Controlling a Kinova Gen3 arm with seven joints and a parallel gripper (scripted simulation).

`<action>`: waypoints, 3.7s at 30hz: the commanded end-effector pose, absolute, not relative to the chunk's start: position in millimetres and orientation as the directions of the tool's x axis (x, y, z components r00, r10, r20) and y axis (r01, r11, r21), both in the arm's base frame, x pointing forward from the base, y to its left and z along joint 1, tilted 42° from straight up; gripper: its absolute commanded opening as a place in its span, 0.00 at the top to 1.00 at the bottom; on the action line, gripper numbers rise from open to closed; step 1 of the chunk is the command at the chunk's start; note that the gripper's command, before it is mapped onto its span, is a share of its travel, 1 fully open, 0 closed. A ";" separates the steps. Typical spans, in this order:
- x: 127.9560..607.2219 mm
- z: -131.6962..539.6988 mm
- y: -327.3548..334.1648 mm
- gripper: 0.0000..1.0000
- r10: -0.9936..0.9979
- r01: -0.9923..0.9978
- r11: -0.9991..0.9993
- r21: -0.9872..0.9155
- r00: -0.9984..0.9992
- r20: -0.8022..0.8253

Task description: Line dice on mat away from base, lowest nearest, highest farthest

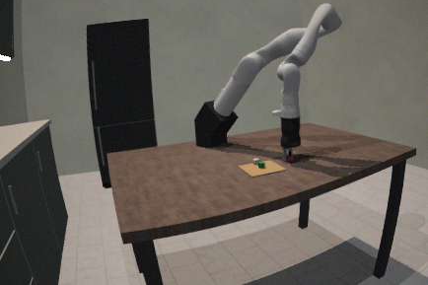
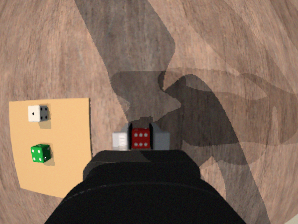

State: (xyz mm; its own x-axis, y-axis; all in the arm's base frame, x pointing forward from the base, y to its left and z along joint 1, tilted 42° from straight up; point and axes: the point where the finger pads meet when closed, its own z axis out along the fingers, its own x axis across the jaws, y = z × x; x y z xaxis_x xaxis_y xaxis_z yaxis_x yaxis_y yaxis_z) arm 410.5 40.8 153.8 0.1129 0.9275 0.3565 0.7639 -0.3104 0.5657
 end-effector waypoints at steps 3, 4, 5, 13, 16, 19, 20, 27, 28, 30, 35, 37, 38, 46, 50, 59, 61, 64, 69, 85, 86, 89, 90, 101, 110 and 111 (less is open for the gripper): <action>414.4 156.4 39.7 0.60 0.927 0.757 -0.312 0.574 0.111 0.358; 414.2 156.5 39.7 0.60 0.927 0.758 -0.312 0.574 0.111 0.358; 414.1 156.6 39.6 0.60 0.927 0.758 -0.312 0.573 0.111 0.358; 411.9 158.1 39.2 0.60 0.927 0.758 -0.313 0.573 0.112 0.358; 409.9 159.5 38.8 0.60 0.927 0.758 -0.313 0.572 0.112 0.358; 407.3 161.4 38.2 0.60 0.927 0.759 -0.314 0.571 0.113 0.359; 406.2 162.2 38.0 0.60 0.926 0.759 -0.314 0.570 0.114 0.359; 400.9 167.3 36.6 0.60 0.926 0.760 -0.314 0.569 0.114 0.359; 400.2 168.9 36.1 0.60 0.926 0.759 -0.314 0.570 0.114 0.359; 397.5 171.4 35.5 0.60 0.926 0.759 -0.314 0.570 0.114 0.359; 391.1 179.0 33.3 0.60 0.927 0.759 -0.314 0.570 0.114 0.359; 388.7 182.0 32.5 0.60 0.927 0.759 -0.314 0.570 0.114 0.359; 387.4 183.5 32.1 0.60 0.927 0.759 -0.314 0.570 0.113 0.358; 381.1 192.0 29.7 0.60 0.927 0.759 -0.313 0.572 0.113 0.358; 378.0 196.8 28.3 0.60 0.927 0.758 -0.312 0.573 0.112 0.357; 373.9 201.9 23.1 0.60 0.928 0.756 -0.315 0.573 0.119 0.353; 373.9 201.9 23.1 0.60 0.928 0.756 -0.315 0.573 0.119 0.353; 372.6 202.6 22.9 0.60 0.928 0.757 -0.315 0.572 0.120 0.353; 372.6 205.8 21.9 0.60 0.928 0.753 -0.316 0.577 0.119 0.353; 366.9 213.5 19.9 0.60 0.928 0.752 -0.316 0.579 0.118 0.353; 366.4 214.2 19.8 0.60 0.928 0.752 -0.316 0.579 0.118 0.354; 365.0 216.0 19.3 0.60 0.928 0.751 -0.316 0.579 0.118 0.354; 364.5 216.5 19.1 0.60 0.928 0.751 -0.316 0.579 0.118 0.354; 360.3 221.9 17.7 0.60 0.928 0.751 -0.316 0.580 0.118 0.354; 355.4 226.3 17.0 0.60 0.927 0.752 -0.318 0.577 0.118 0.357; 355.4 226.3 17.0 0.60 0.927 0.752 -0.318 0.577 0.118 0.357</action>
State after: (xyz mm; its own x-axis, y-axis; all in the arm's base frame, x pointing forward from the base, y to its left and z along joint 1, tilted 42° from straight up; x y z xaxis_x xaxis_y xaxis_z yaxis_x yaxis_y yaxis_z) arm 354.2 21.9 222.2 0.1070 0.9307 0.3497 0.7601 -0.3033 0.5747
